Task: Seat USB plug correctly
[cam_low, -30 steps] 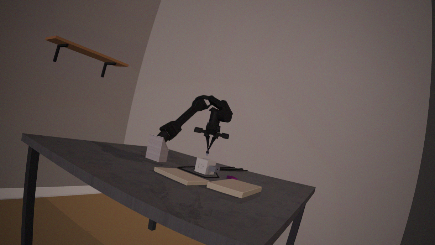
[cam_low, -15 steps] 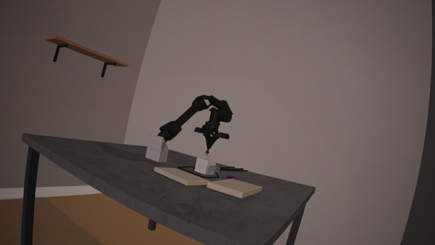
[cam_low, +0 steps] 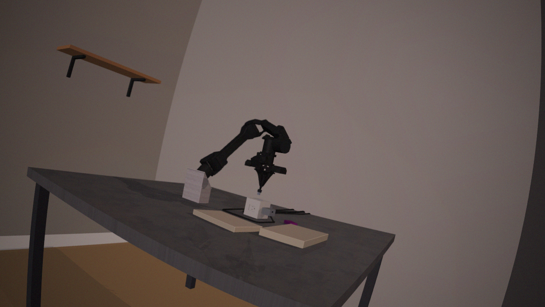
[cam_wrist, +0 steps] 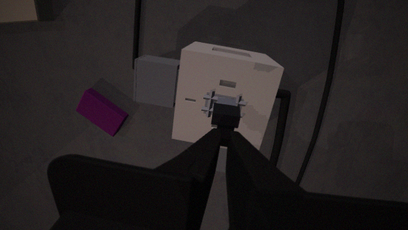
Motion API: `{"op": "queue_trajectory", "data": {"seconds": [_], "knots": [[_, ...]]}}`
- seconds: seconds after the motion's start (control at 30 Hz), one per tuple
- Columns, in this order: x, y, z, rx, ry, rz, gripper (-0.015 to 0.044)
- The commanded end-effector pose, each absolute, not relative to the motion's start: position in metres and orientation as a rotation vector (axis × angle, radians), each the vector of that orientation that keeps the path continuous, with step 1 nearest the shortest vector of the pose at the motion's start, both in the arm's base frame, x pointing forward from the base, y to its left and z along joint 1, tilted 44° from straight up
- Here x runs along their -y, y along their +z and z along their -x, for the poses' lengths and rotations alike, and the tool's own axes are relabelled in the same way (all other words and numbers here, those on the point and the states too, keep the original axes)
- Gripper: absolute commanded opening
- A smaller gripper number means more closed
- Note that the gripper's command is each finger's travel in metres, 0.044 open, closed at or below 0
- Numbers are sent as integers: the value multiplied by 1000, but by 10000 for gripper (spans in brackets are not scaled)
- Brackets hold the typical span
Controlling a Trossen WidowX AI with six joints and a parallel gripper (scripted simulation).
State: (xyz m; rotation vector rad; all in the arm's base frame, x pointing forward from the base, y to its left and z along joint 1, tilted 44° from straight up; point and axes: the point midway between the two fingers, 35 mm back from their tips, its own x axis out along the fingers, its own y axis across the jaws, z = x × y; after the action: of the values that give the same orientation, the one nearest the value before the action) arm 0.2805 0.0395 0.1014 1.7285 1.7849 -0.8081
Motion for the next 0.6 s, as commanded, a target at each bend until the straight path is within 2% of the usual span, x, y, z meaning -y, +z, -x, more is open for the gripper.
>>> {"op": "queue_trajectory", "data": {"seconds": [0.0,0.57], "knots": [[-39,101,-280,-1784,-815,-1732,0],[-41,101,-281,-1790,-806,-1739,0]]}}
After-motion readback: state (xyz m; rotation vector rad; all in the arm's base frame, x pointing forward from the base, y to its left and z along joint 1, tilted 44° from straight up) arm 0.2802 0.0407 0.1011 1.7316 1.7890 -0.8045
